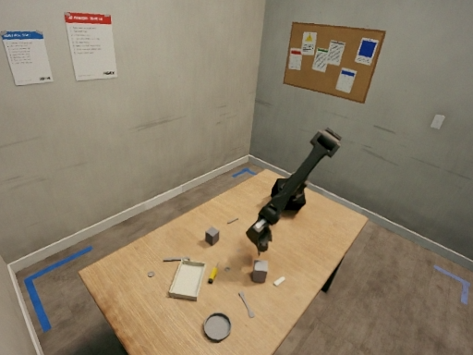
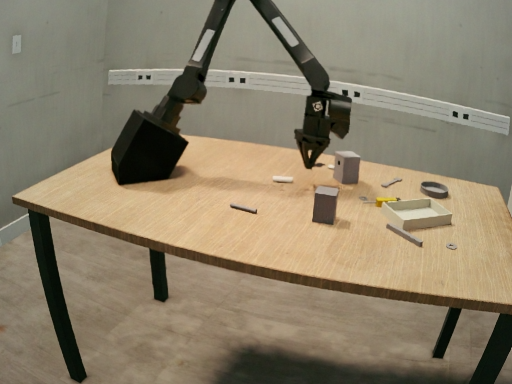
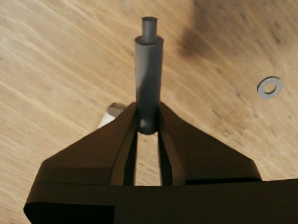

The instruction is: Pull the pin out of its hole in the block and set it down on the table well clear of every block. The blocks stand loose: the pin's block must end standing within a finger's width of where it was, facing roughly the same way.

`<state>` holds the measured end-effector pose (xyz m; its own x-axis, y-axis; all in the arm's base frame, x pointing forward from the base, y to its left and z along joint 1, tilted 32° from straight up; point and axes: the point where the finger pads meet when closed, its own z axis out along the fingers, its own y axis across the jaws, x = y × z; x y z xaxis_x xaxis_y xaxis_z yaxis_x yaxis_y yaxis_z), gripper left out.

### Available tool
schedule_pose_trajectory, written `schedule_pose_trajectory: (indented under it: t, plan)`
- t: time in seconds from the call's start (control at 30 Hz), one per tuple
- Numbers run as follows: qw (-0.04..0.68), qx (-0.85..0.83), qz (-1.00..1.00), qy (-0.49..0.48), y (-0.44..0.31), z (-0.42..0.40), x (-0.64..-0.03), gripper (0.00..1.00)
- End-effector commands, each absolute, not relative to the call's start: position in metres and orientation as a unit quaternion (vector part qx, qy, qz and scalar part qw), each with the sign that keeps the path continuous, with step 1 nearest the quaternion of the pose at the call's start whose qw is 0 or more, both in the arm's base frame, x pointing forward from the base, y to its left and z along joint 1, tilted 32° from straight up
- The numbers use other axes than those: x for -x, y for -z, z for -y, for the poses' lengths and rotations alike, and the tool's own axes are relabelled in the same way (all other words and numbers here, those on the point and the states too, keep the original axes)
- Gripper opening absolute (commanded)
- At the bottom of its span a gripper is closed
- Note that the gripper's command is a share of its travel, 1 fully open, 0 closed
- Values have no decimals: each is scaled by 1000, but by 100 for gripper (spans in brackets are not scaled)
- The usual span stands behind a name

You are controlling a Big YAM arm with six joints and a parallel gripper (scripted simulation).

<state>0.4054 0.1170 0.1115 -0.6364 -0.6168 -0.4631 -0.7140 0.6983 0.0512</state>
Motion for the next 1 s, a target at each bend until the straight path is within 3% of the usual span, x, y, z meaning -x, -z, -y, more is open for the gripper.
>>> schedule_pose_trajectory:
  t: [0.0, 0.97]
  plan:
    - [206, 371, -898, -117, -103, -124, -408, 0]
    - [204, 370, -899, -116, -93, -130, -410, 0]
